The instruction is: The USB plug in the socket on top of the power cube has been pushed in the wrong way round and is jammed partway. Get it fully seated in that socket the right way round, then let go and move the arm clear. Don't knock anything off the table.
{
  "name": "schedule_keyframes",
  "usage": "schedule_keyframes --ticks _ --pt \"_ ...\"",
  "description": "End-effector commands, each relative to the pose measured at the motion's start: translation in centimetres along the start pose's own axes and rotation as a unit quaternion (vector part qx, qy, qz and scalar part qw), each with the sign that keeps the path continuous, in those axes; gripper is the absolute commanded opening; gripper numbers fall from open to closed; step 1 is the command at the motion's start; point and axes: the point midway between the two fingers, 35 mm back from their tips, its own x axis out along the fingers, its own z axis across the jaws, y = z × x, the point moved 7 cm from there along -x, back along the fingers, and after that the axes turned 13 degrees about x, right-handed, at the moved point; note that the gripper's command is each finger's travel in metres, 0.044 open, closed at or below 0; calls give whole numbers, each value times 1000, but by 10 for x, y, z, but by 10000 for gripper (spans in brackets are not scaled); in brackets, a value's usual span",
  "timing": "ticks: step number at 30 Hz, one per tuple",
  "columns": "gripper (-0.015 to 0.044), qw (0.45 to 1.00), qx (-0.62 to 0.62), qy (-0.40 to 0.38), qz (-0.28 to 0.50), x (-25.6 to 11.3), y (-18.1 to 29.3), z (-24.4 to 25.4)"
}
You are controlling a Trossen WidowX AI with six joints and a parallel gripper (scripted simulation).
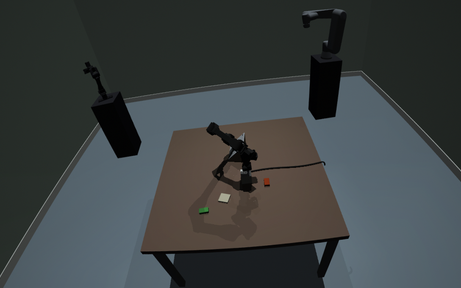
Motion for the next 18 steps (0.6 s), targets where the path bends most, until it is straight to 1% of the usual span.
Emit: schedule_keyframes --ticks 1,18 --pt "0 1000 -1 0 -1 1 0 0" --pt "0 1000 -1 0 -1 3 0 0"
